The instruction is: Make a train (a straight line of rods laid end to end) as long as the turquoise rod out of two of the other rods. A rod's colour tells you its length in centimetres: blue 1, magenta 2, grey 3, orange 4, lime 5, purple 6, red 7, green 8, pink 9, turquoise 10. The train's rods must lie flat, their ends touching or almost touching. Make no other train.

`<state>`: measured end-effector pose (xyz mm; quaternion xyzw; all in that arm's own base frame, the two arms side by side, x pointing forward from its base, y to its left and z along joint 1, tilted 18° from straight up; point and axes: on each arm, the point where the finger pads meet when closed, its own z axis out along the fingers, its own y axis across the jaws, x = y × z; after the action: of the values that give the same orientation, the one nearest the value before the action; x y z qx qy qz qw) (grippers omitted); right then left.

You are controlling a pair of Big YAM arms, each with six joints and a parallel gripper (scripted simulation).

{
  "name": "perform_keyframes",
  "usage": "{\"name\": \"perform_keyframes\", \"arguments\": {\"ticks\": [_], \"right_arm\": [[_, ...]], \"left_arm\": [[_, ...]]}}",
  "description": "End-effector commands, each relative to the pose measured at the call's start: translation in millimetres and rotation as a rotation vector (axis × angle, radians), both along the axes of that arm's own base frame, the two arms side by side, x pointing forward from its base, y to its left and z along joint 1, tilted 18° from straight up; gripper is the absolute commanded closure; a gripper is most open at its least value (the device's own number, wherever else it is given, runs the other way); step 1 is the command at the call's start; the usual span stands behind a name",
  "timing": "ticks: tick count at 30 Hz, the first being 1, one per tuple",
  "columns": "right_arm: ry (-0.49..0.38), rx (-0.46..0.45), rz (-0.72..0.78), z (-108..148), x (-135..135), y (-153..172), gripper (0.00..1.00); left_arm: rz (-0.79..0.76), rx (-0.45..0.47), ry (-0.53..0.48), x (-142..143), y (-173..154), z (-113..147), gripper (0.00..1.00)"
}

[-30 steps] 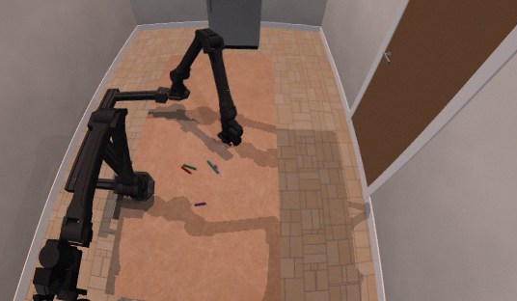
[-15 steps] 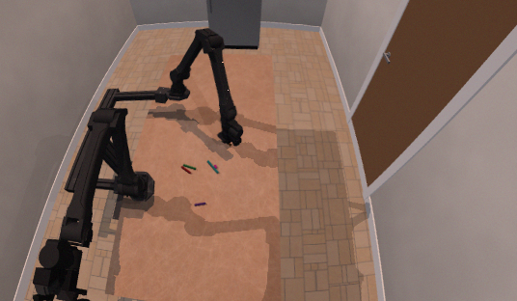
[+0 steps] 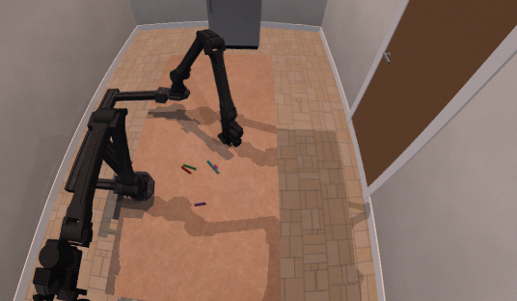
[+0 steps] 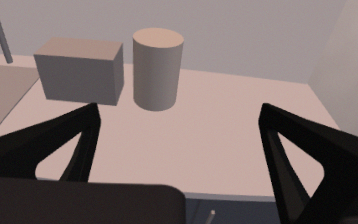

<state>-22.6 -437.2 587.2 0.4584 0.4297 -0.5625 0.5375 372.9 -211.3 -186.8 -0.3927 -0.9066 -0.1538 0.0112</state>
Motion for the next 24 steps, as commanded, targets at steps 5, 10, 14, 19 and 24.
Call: {"name": "perform_keyframes", "arguments": {"ticks": [5,10,14,19,24], "right_arm": [[0.014,-0.073,-0.013,45.8,-5.6,18.8,0.0],[0.014,-0.073,-0.013,45.8,-5.6,18.8,0.0],[0.014,-0.073,-0.013,45.8,-5.6,18.8,0.0],[0.014,-0.073,-0.013,45.8,-5.6,18.8,0.0],[0.014,-0.073,-0.013,45.8,-5.6,18.8,0.0]], "left_arm": [[-0.01,-0.029,-0.043,22.5,-11.6,2.0,0.96],[-0.011,-0.019,-0.029,15.8,-7.2,-2.9,0.96],[-0.01,-0.019,-0.029,15.8,-7.2,-3.0,0.96],[-0.01,-0.019,-0.029,15.8,-7.2,-3.0,0.96],[-0.01,-0.019,-0.029,15.8,-7.2,-3.0,0.96]]}}
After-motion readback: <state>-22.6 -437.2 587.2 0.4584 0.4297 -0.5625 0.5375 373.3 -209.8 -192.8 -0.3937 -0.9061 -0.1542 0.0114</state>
